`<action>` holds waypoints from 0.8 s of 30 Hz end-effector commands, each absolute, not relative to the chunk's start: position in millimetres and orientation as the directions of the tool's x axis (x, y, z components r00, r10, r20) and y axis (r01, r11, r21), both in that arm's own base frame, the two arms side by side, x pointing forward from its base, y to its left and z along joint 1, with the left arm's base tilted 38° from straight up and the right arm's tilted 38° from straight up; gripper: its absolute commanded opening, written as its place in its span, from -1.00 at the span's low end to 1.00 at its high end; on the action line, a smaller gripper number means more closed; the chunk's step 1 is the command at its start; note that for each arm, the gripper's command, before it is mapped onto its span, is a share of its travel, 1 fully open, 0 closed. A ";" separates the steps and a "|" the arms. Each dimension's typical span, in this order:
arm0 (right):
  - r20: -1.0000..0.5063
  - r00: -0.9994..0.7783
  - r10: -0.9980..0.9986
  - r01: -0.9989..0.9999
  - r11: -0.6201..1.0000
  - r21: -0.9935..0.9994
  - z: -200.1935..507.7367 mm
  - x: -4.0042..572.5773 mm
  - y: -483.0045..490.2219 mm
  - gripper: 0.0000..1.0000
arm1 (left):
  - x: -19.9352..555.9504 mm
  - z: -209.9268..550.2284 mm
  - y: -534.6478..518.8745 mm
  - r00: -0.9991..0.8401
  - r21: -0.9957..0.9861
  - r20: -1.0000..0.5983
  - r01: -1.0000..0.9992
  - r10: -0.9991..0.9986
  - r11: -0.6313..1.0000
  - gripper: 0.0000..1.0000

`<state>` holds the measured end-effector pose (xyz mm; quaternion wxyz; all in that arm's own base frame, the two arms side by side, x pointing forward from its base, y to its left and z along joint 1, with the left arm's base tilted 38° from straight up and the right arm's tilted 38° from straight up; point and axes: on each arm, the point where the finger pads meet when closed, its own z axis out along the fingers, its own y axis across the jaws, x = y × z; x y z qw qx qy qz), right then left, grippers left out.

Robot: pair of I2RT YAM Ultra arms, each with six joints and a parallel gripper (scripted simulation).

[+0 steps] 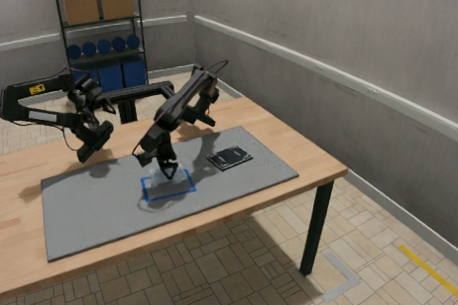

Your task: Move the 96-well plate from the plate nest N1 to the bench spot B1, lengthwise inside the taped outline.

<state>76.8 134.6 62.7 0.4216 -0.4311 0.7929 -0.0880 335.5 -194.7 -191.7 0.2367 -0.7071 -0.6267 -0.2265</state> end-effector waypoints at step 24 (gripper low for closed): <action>-0.615 -0.269 -0.741 -0.579 0.635 -0.511 76.2 78.2 129.6 1.00 | 328.8 -221.5 -181.7 0.127 -0.056 0.618 0.991 0.776 -0.118 0.59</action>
